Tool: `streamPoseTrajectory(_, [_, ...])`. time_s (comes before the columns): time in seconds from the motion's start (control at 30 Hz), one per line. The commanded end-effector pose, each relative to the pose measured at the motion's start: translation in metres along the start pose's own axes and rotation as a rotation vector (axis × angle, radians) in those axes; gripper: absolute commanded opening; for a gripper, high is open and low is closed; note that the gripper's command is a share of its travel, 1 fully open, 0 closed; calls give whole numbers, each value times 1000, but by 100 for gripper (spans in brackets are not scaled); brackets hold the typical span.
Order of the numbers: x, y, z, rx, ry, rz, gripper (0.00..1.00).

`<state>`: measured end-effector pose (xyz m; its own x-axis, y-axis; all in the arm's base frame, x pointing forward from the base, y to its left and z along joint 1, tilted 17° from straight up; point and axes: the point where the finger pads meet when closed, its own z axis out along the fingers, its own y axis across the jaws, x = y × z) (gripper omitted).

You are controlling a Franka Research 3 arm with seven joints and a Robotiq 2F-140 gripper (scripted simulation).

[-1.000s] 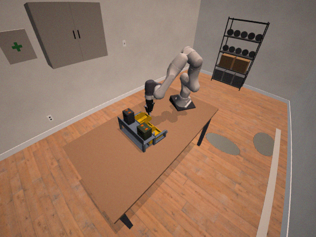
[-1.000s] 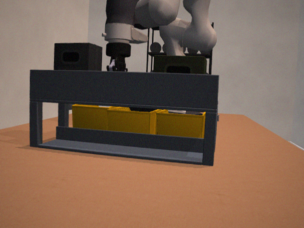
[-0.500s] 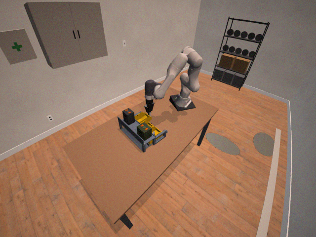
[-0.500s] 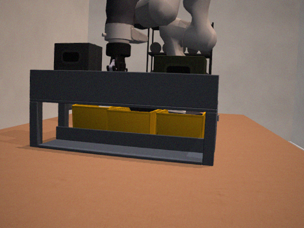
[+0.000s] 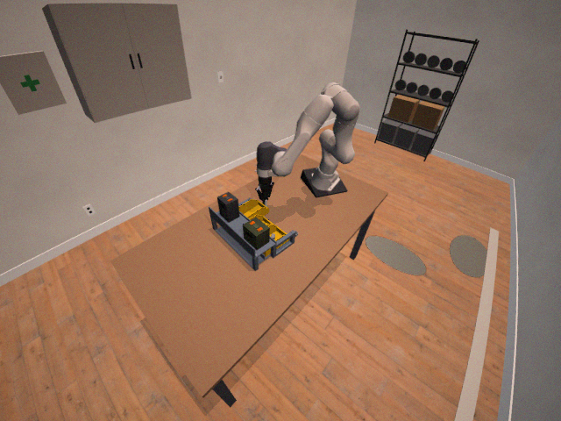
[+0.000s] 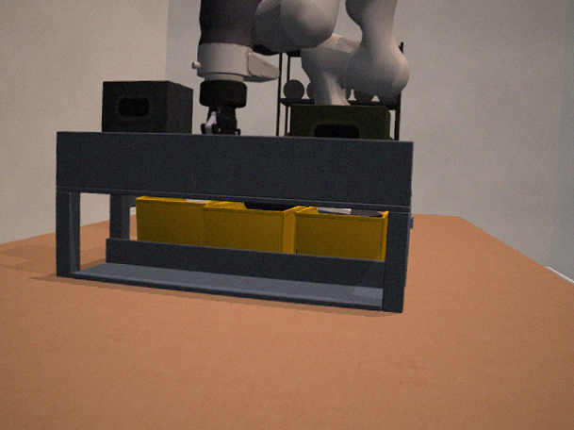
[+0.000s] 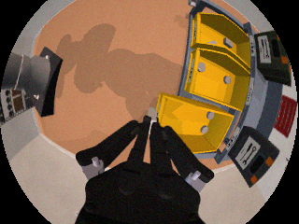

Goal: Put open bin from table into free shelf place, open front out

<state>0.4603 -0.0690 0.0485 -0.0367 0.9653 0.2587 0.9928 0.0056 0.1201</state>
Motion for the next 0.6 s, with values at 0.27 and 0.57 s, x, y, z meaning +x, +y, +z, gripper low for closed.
streamPoseTrajectory(0.27, [1, 3, 1, 4, 1, 3, 0])
streamPoseTrajectory(0.57, [1, 7, 1, 4, 1, 3, 0])
